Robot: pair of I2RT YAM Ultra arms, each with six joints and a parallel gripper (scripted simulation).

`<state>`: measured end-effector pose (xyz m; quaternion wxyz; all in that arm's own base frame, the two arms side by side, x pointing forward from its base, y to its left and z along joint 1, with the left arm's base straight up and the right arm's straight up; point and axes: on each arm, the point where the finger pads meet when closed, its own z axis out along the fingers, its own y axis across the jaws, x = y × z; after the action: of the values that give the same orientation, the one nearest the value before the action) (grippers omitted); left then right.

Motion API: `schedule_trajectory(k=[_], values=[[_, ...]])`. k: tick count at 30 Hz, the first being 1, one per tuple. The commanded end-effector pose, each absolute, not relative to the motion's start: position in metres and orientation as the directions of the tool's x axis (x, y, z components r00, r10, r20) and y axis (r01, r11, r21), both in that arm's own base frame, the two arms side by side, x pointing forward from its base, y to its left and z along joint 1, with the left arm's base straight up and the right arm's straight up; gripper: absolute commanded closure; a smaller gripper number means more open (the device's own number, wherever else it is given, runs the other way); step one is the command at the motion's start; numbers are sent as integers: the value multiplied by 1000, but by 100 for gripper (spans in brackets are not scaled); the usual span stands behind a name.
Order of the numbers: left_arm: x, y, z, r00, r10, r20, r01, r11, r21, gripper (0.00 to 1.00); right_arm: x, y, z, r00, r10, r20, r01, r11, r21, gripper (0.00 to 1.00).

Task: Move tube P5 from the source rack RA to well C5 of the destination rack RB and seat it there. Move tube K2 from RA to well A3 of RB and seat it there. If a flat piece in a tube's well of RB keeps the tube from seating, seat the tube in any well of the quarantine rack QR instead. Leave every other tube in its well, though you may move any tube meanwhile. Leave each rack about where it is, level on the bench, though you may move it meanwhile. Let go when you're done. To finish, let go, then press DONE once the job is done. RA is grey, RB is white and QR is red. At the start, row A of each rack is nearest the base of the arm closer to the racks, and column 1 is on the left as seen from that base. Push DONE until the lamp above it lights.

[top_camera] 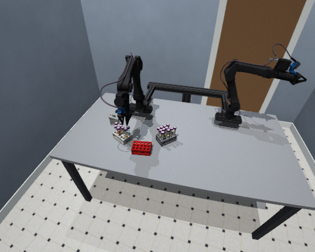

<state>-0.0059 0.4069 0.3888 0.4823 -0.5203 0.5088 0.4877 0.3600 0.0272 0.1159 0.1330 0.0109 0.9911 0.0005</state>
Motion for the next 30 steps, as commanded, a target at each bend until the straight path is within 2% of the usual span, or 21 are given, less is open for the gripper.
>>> schedule_trajectory(k=[1, 2, 3, 7, 9, 11, 22, 26, 28, 30], values=[[-7, 398, 416, 0, 0, -1000, -1000, -16, 0, 100, 352, 42, 120, -976, 15, -218, 12, 1000, 15, 70], [-7, 398, 416, 0, 0, -1000, -1000, -16, 0, 100, 350, 45, 132, -967, 16, -255, 14, 1000, 10, 70], [-7, 398, 416, 0, 0, -1000, -1000, -16, 0, 100, 347, 51, 120, -981, -6, -193, -10, 1000, 16, 70], [-7, 398, 416, 0, 0, -1000, -1000, -16, 0, 100, 342, 60, 120, -986, -32, -163, -35, 999, 17, 70], [-7, 398, 416, 0, 0, -1000, -1000, -16, 0, 100, 336, 67, 131, -980, -31, -197, -34, 999, 13, 70], [-7, 398, 416, 0, 0, -1000, -1000, -16, 0, 100, 330, 77, 120, -991, -75, -113, -77, 997, 16, 70], [-7, 398, 416, 0, 0, -1000, -1000, -16, 0, 100, 296, 106, 122, -991, -126, -55, -127, 992, 14, 70], [-7, 398, 416, 0, 0, -1000, -1000, -16, 0, 100, 284, 113, 99, -984, -171, 45, -172, 985, 0, 70], [-7, 398, 416, 0, 0, -1000, -1000, -16, 0, 100, 286, 119, 104, -985, -172, -16, -172, 985, 11, 70], [-7, 398, 416, 0, 0, -1000, -1000, -16, 0, 100, 282, 123, 100, -985, -172, -16, -172, 985, 11, 70]])
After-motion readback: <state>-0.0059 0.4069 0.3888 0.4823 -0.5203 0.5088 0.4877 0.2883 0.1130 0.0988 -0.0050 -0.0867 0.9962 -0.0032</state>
